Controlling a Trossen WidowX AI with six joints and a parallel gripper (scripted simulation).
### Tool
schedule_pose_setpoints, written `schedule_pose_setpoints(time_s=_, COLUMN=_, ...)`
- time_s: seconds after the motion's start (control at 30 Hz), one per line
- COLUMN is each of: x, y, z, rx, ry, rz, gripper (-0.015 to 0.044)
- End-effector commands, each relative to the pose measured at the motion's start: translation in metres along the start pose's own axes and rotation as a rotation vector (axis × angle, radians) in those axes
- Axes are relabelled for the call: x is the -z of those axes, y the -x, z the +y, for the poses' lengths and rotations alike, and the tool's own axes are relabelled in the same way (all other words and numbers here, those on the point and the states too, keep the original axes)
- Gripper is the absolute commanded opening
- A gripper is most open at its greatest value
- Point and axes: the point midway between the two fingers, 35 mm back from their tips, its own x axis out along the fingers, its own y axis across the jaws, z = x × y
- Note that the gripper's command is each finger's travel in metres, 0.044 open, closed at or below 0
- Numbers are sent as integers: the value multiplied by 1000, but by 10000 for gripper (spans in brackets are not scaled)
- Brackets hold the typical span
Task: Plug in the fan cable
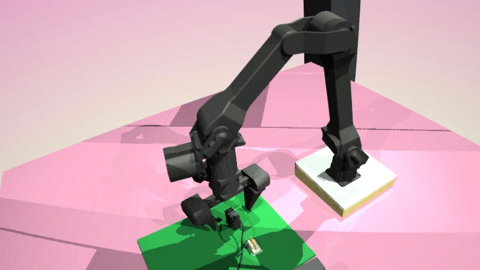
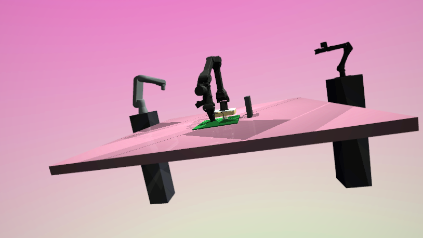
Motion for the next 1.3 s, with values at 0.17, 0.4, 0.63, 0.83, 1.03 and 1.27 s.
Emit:
schedule_pose_setpoints(time_s=0.17, x=0, y=0, z=0, rx=-1, ry=0, rz=0, gripper=256)
schedule_pose_setpoints(time_s=0.4, x=0, y=0, z=0, rx=-1, ry=0, rz=0, gripper=72)
schedule_pose_setpoints(time_s=0.63, x=0, y=11, z=1, rx=0, ry=-1, rz=-1, gripper=0)
schedule_pose_setpoints(time_s=0.83, x=0, y=51, z=1, rx=3, ry=-5, rz=-3, gripper=0)
schedule_pose_setpoints(time_s=1.03, x=50, y=49, z=5, rx=2, ry=-98, rz=2, gripper=0)
schedule_pose_setpoints(time_s=1.27, x=85, y=47, z=3, rx=3, ry=-164, rz=6, gripper=0)
